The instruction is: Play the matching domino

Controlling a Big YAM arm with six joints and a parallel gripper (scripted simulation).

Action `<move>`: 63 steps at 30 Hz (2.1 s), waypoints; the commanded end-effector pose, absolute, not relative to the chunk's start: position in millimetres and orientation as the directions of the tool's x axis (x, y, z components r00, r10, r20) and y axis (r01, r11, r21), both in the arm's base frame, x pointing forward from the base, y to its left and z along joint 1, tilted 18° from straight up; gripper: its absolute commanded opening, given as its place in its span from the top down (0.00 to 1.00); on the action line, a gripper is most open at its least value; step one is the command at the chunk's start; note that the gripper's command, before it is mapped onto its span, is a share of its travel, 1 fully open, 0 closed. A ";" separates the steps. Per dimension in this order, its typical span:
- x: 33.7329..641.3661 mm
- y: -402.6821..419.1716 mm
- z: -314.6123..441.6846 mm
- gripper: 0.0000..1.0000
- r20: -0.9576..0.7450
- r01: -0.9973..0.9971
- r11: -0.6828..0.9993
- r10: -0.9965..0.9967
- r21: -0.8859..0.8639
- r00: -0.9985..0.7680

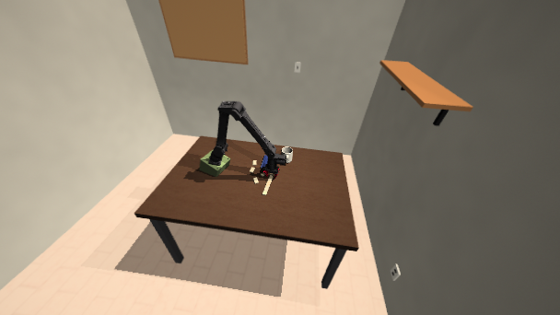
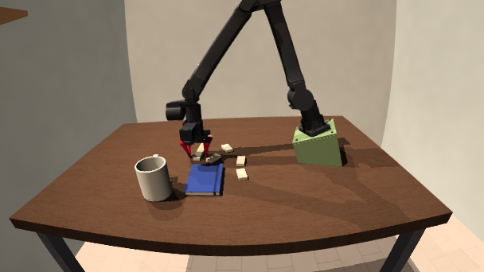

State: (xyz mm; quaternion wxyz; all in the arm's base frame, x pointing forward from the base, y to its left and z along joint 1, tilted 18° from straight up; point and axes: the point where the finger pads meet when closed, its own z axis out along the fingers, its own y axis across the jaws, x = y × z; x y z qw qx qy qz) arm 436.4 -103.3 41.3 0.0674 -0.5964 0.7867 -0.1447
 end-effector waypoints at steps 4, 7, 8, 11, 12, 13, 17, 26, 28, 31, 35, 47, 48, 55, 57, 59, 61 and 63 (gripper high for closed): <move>436.6 -107.1 39.6 0.07 0.067 -0.919 0.243 -0.959 -0.309 -0.276; 436.2 -108.7 37.8 0.07 0.067 -0.920 0.242 -0.959 -0.307 -0.274; 436.2 -108.7 37.8 0.07 0.067 -0.920 0.242 -0.959 -0.307 -0.274; 436.2 -108.7 37.8 0.07 0.067 -0.920 0.242 -0.959 -0.307 -0.274; 436.2 -108.7 37.8 0.07 0.067 -0.920 0.242 -0.959 -0.307 -0.274; 436.2 -108.7 37.8 0.07 0.067 -0.920 0.242 -0.959 -0.307 -0.274; 437.8 -105.1 42.0 0.07 0.065 -0.918 0.242 -0.959 -0.314 -0.276; 434.0 -108.3 36.2 0.07 0.068 -0.922 0.246 -0.958 -0.299 -0.278; 434.0 -108.3 36.2 0.07 0.068 -0.922 0.246 -0.958 -0.299 -0.278; 434.0 -108.3 36.2 0.07 0.068 -0.922 0.246 -0.958 -0.299 -0.278; 436.7 -105.4 40.9 0.07 0.066 -0.919 0.244 -0.959 -0.310 -0.277; 432.4 -108.1 35.3 0.07 0.069 -0.923 0.250 -0.957 -0.294 -0.281; 432.4 -108.1 35.3 0.07 0.069 -0.923 0.250 -0.957 -0.294 -0.281; 433.4 -106.6 37.5 0.07 0.068 -0.921 0.250 -0.957 -0.298 -0.282; 431.7 -107.5 35.5 0.07 0.070 -0.923 0.253 -0.956 -0.291 -0.284; 430.8 -107.9 34.5 0.07 0.070 -0.923 0.254 -0.956 -0.288 -0.285; 430.8 -107.9 34.5 0.07 0.070 -0.923 0.254 -0.956 -0.288 -0.285; 430.8 -107.9 34.5 0.07 0.070 -0.923 0.254 -0.956 -0.288 -0.285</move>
